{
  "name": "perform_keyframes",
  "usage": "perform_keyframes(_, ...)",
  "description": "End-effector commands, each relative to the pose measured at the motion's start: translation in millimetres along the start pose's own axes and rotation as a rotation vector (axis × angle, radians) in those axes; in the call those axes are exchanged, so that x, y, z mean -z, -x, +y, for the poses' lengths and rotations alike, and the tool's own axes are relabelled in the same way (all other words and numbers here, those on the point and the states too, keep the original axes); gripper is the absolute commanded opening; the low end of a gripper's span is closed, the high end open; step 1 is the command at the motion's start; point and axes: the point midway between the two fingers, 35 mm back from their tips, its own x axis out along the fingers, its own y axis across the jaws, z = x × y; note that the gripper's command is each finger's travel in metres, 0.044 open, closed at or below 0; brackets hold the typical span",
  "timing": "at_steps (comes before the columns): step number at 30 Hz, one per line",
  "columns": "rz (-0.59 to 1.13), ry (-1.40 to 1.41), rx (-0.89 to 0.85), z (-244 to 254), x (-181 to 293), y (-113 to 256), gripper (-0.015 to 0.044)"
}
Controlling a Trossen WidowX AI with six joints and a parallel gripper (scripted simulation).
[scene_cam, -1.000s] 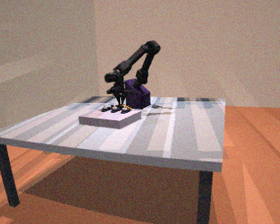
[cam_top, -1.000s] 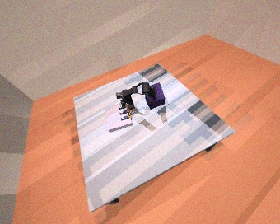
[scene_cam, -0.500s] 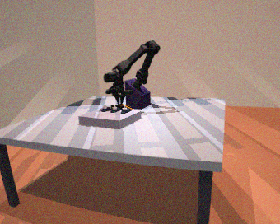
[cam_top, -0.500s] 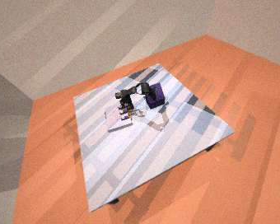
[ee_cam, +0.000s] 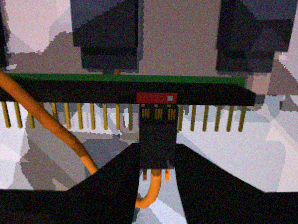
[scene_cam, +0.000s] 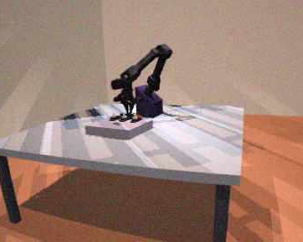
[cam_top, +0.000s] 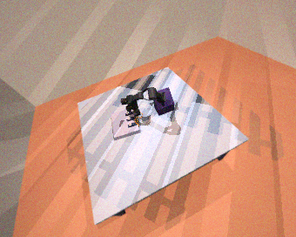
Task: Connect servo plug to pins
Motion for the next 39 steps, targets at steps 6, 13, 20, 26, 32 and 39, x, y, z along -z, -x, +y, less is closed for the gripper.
perform_keyframes(6, -0.003, -0.001, 0.001, 1, -2, -2, 0.0131)
perform_keyframes(13, -0.004, -0.002, 0.004, 1, -4, 20, 0.0315)
perform_keyframes(20, -0.003, -0.001, 0.004, 1, -2, 58, 0.0440)
perform_keyframes(26, -0.003, -0.001, 0.004, 1, -2, 58, 0.0440)
perform_keyframes(32, -0.003, -0.001, 0.004, 1, -2, 58, 0.0440)
perform_keyframes(39, -0.003, -0.001, 0.004, 1, -2, 58, 0.0440)
